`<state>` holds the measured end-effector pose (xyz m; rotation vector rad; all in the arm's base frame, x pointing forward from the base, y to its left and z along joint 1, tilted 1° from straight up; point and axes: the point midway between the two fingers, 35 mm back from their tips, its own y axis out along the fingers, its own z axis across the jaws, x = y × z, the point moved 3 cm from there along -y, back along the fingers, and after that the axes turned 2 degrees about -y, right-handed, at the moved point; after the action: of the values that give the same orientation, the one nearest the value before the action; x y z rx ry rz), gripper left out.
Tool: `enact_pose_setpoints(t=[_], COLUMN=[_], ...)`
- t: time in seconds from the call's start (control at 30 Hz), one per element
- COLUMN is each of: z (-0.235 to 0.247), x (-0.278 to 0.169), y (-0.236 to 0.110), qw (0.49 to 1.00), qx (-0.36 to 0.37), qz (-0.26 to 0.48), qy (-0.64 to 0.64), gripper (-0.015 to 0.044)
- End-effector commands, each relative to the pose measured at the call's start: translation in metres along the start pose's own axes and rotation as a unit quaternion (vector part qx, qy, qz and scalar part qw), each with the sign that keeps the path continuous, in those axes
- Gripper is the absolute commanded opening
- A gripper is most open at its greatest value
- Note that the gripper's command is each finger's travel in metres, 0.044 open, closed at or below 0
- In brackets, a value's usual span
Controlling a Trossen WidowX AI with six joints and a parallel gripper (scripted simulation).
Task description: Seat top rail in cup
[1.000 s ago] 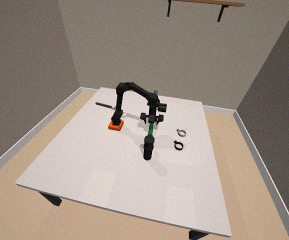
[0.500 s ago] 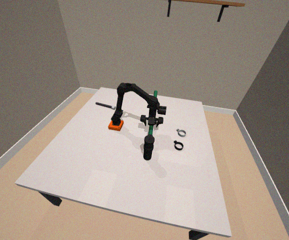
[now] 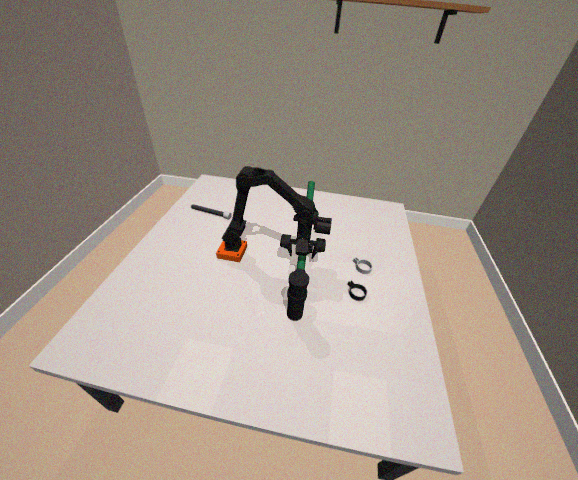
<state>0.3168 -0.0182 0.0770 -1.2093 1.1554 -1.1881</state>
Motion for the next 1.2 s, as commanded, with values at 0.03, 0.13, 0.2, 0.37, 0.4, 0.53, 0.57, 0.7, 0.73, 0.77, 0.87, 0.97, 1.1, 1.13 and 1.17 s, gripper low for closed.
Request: enact_pose_setpoints(t=[0.03,0.13,0.2,0.37,0.4,0.53,0.57,0.7,0.73,0.77,0.87,0.97,1.1,1.13,1.17], z=[-0.002,-0.002,-0.002,-0.002,-0.002,-0.002,-0.002,-0.002,-0.002,-0.002,-0.001,-0.001,0.001,0.001,0.002], x=[0.000,0.000,0.000,0.000,0.000,0.000,0.000,0.000,0.000,0.000,0.000,0.000,0.002,0.002,0.003], y=[0.009,0.009,0.009,0.009,0.009,0.009,0.009,0.009,0.009,0.009,0.006,0.003,-0.007,-0.012,-0.016], qw=[1.000,1.000,1.000,1.000,1.000,1.000,1.000,1.000,1.000,1.000,1.000,1.000,1.000,0.999,0.999], qx=[-0.004,-0.004,-0.004,-0.004,-0.004,-0.004,-0.004,-0.004,-0.004,-0.004,-0.004,-0.004,-0.006,-0.007,-0.008], qz=[0.000,0.000,0.000,0.000,0.000,0.000,0.000,0.000,0.000,0.000,0.000,-0.002,-0.025,-0.035,-0.045], qy=[0.003,0.003,0.003,0.003,0.003,0.003,0.003,0.003,0.003,0.003,0.003,0.003,0.001,0.001,0.000], gripper=[0.0440,0.0414,0.0361,0.0230,0.0204,0.0157,0.0151,0.0124,0.0118,0.0091,0.0012,0.0000,0.0000,0.0000,0.0000])
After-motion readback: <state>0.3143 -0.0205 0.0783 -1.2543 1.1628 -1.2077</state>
